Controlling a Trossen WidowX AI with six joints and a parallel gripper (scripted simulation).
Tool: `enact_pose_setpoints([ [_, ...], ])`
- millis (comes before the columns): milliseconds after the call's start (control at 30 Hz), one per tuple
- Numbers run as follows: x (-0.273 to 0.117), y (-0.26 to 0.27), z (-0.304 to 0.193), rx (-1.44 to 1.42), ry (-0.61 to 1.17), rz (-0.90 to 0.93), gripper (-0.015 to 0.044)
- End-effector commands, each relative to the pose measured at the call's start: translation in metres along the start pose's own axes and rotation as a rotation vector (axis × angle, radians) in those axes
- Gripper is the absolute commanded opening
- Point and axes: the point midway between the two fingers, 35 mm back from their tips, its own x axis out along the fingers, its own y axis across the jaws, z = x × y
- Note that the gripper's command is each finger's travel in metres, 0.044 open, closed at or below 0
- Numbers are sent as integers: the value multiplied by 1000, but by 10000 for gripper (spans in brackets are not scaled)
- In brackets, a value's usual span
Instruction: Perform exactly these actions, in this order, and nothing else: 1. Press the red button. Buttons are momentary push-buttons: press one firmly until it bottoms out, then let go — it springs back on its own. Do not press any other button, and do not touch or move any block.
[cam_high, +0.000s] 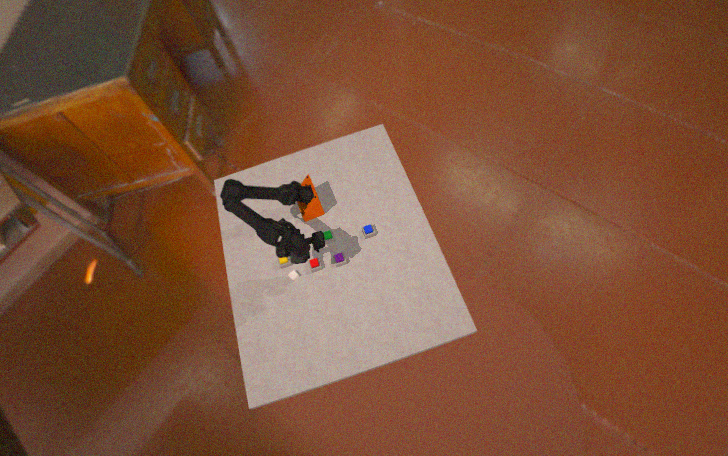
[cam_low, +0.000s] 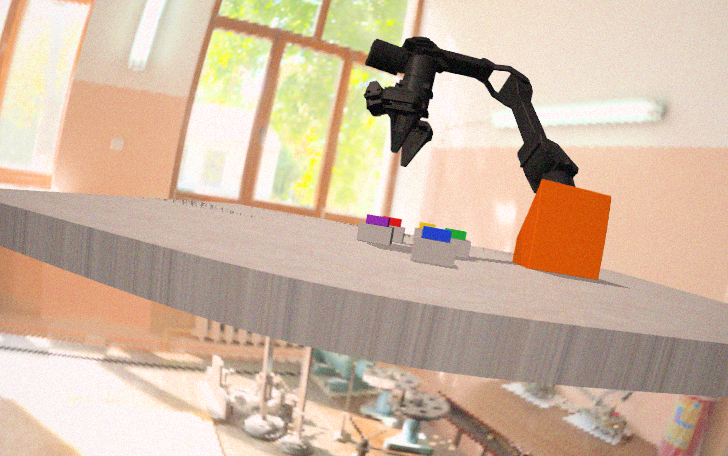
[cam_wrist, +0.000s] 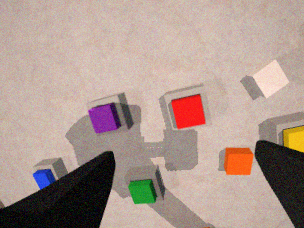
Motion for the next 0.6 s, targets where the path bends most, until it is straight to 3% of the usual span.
enact_pose_setpoints([
  [0, 13, 0, -4, -175, 62, -134, 400],
  [200, 13, 0, -4, -175, 62, -134, 400],
  [400, 71, -9, -7, -175, 61, -137, 242],
  [567, 74, -9, -7, -175, 61, -137, 111],
])
